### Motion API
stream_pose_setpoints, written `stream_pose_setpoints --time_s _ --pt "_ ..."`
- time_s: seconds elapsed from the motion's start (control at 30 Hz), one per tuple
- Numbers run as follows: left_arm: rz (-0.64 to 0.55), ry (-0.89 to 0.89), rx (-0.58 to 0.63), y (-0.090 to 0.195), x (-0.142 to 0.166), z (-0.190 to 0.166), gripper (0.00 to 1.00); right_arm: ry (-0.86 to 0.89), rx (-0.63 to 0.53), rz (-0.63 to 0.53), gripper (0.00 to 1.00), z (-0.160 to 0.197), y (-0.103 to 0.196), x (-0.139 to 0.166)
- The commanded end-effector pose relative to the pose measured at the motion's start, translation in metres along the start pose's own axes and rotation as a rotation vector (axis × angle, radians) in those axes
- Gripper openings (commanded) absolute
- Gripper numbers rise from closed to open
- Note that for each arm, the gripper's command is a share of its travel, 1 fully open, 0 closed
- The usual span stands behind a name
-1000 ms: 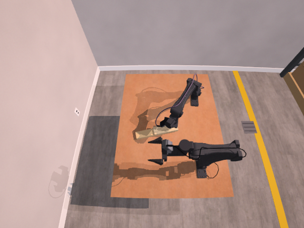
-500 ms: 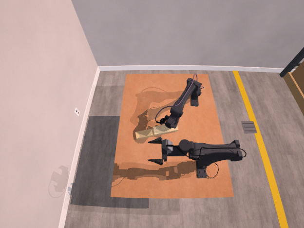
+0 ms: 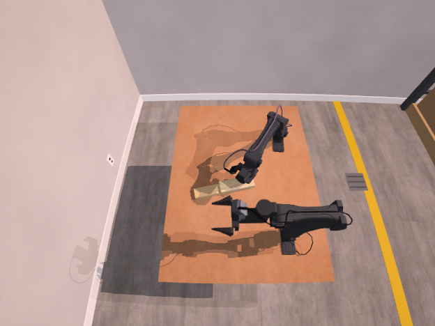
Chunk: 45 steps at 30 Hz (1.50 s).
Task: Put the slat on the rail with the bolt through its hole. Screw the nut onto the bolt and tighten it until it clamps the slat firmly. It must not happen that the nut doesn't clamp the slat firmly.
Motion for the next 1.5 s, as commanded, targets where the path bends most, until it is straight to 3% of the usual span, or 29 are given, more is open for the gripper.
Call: stream_pose_setpoints --time_s 0.0,0.4,1.27,1.33,1.47 --pt "-0.026 -0.002 0.008 0.0033 -0.0075 -0.0001 1.00 -0.102 -0.006 0.014 0.12 -0.0008 -0.0025 0.0051" --pt "-0.026 -0.002 0.008 0.0033 -0.0075 -0.0001 1.00 -0.287 -0.005 0.015 0.12 -0.0008 -0.0025 0.0051" --pt "-0.026 -0.002 0.008 0.0033 -0.0075 -0.0001 1.00 -0.288 -0.005 0.007 0.12 -0.0006 -0.0001 0.0023" --pt "-0.019 -0.001 0.005 0.0022 -0.0059 -0.0002 1.00 -0.289 -0.013 0.002 0.34 0.0014 0.0040 0.0002" --pt "-0.013 0.000 0.001 0.0011 -0.0043 -0.0003 1.00 -0.289 -0.013 0.002 0.34 0.0014 0.0040 0.0002"
Point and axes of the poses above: on each arm, the point where the finger pads meet when closed, its own y axis back along the fingers, its own z axis across the jaws, x = y × z, the point moved 4 cm from there along y, back along the fingers, and after that the axes turned 4 degrees about y, right-handed, at the moved point
